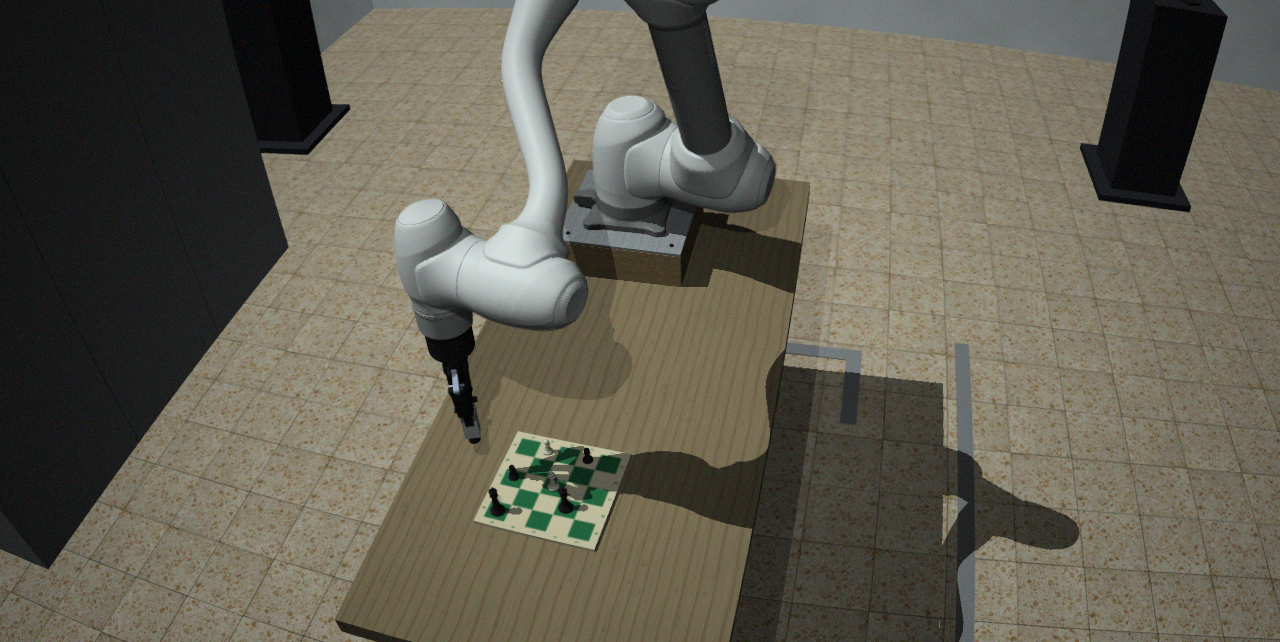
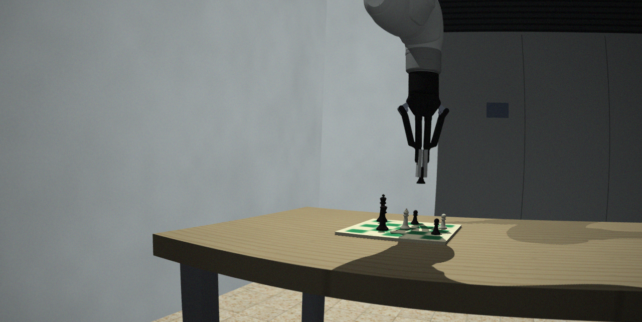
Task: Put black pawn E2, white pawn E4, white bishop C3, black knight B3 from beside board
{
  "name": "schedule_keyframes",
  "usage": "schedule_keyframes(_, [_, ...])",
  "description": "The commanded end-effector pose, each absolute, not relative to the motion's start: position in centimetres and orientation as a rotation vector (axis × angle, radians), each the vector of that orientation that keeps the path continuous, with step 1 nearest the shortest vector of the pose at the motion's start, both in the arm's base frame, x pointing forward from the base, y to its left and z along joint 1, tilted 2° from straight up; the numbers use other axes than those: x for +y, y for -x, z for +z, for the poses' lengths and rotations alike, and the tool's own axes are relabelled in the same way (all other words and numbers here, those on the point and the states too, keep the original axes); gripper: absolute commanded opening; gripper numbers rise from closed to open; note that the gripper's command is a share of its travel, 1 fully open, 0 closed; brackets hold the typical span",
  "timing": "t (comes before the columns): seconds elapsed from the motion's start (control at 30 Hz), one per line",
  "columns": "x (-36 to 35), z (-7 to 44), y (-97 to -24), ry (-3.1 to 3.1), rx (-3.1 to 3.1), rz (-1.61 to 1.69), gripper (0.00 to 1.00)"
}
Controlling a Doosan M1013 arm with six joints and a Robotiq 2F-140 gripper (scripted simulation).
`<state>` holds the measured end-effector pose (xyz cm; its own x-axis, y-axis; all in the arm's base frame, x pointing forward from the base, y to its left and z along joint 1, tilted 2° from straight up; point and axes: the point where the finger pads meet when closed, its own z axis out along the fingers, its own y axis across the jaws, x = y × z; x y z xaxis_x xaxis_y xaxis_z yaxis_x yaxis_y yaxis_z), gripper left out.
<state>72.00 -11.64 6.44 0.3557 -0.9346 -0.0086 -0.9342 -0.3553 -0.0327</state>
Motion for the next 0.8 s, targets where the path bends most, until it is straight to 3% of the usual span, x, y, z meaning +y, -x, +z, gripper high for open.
schedule_keyframes(0.0, [-9.1,6.9,-73.1,2.492,1.865,-0.013,0.0])
schedule_keyframes(0.27, [0.3,7.6,-76.3,2.179,2.221,-0.006,0.0])
schedule_keyframes(0.77, [1.8,7.7,-76.7,2.127,2.271,-0.005,0.0])
